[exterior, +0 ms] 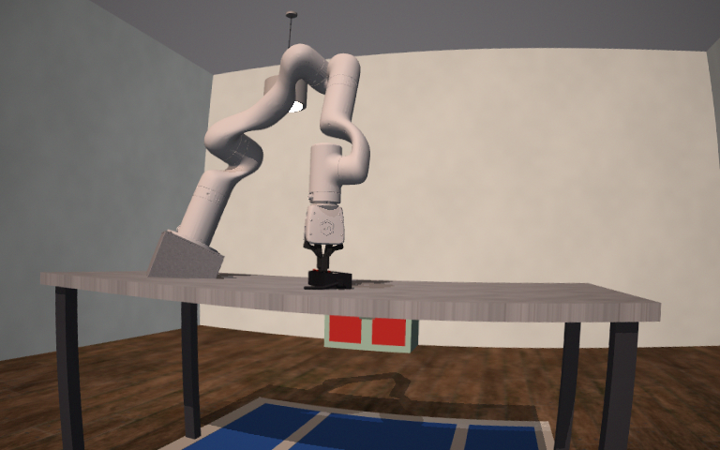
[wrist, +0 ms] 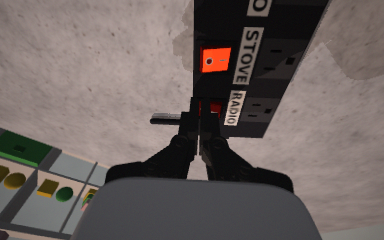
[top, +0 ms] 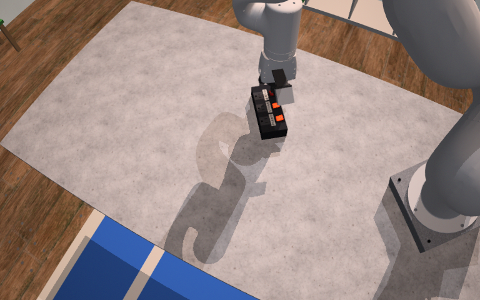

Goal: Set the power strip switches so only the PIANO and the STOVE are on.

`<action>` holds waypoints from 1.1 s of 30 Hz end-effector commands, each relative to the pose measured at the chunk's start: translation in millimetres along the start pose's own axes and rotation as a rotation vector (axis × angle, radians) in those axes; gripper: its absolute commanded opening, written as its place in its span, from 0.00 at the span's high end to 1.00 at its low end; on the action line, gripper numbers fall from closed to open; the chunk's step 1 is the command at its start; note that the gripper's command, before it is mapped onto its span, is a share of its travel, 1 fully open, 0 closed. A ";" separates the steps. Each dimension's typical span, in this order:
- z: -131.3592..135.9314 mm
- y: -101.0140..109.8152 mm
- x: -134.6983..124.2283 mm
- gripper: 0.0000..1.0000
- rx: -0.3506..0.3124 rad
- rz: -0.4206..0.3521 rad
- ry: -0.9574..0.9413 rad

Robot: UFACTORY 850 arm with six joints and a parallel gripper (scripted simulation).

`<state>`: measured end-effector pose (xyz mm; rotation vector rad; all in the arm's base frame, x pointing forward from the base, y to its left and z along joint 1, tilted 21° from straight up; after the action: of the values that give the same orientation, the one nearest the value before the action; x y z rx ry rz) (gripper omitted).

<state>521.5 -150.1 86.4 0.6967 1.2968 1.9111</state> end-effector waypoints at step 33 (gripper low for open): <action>0.5 27.6 -0.2 1.00 -0.001 0.000 0.000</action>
<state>515.8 -154.6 106.1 0.6966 1.2962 1.9121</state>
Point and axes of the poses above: the point where the finger pads meet when closed, its own y axis back along the fingers, its own z axis across the jaws, x = y × z, the point moved 3 cm from there along y, back along the fingers
